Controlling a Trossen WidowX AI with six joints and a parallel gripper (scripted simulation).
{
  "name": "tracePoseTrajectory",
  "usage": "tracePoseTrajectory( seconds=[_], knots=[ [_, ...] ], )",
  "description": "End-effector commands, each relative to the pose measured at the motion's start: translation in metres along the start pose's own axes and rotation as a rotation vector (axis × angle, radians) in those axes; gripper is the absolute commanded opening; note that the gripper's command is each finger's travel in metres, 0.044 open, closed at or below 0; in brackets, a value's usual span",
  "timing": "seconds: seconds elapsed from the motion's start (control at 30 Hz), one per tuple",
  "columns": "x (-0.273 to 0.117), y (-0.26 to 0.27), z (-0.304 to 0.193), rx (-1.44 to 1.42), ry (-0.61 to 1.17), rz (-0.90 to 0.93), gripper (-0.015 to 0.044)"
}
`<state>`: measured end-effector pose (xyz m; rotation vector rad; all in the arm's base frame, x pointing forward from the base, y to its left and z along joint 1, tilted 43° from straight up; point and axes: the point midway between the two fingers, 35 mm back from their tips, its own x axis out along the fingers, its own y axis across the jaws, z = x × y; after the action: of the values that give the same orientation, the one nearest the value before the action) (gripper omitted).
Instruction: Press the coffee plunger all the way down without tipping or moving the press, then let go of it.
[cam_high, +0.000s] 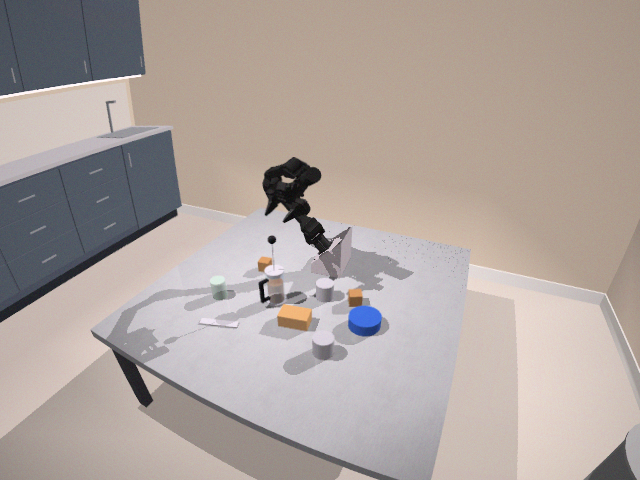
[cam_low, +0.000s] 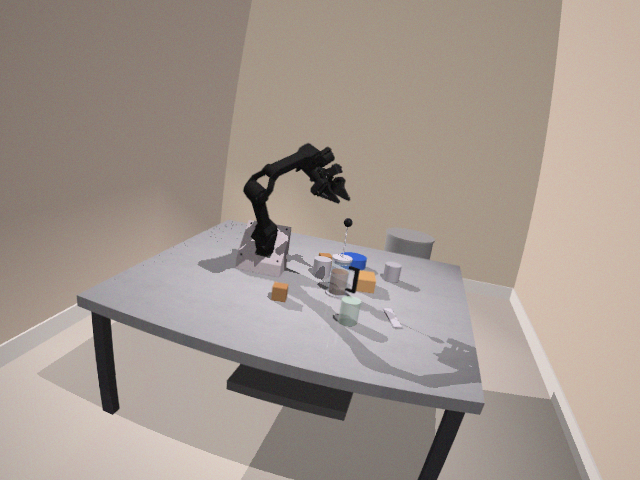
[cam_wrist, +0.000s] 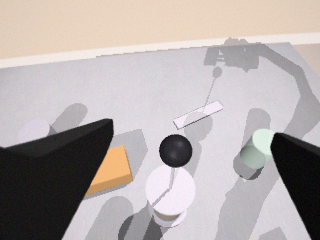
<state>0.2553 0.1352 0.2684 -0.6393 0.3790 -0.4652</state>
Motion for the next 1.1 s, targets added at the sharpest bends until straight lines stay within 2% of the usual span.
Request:
tracePoseTrajectory(
  seconds=[0.0,0.27,1.07],
  knots=[
    [-0.002,0.006,-0.006,0.0,-0.026,0.018,0.044],
    [0.023,0.006,-0.047,0.001,-0.029,0.016,0.044],
    [0.047,0.009,-0.048,0.003,-0.015,0.022,0.044]
  ],
)
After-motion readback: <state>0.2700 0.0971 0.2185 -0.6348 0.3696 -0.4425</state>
